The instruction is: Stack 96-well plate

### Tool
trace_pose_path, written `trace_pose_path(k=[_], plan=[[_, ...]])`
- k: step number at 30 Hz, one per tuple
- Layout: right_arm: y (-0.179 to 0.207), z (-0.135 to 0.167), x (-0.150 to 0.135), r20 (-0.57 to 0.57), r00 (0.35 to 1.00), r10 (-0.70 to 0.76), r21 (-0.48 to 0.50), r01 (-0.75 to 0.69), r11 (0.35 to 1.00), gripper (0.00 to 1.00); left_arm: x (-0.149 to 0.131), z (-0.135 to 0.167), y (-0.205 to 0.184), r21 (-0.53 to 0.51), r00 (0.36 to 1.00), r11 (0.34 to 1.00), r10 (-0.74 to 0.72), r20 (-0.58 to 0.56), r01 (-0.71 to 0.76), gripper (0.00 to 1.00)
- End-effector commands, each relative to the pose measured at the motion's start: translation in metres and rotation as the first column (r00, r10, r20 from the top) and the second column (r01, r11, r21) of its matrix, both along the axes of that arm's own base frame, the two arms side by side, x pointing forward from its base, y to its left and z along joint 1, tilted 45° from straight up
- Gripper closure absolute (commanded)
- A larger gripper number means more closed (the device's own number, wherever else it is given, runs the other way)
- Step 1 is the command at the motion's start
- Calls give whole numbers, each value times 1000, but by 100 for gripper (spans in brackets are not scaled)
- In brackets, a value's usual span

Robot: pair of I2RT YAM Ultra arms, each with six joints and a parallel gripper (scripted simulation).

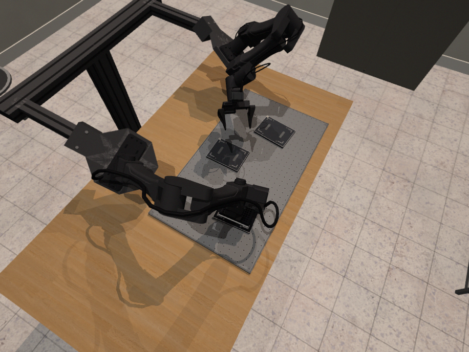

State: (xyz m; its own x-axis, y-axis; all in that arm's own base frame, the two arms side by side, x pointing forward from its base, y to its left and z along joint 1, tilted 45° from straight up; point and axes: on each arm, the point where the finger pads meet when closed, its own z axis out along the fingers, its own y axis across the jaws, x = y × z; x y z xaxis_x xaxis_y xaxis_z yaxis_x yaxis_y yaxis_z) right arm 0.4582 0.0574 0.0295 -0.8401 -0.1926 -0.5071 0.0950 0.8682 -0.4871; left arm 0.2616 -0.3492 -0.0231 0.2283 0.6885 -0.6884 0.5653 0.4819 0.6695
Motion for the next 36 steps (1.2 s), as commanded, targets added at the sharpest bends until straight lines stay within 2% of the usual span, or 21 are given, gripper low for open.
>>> trace_pose_path(k=[1, 13, 17, 36], plan=[[-4, -13, 7, 7, 1000, 12, 7, -12, 1000, 20, -7, -7, 1, 17, 1000, 999, -30, -7, 30, 0], [-7, -14, 7, 11, 1000, 4, -1, -4, 1000, 20, -7, -7, 1, 17, 1000, 999, -30, -7, 30, 0], [1, 5, -1, 34, 999, -3, 6, 3, 1000, 20, -7, -7, 1, 17, 1000, 999, -30, -7, 30, 0], [6, 10, -8, 41, 999, -1, 3, 1, 1000, 20, -7, -7, 1, 17, 1000, 999, -30, -7, 30, 0]])
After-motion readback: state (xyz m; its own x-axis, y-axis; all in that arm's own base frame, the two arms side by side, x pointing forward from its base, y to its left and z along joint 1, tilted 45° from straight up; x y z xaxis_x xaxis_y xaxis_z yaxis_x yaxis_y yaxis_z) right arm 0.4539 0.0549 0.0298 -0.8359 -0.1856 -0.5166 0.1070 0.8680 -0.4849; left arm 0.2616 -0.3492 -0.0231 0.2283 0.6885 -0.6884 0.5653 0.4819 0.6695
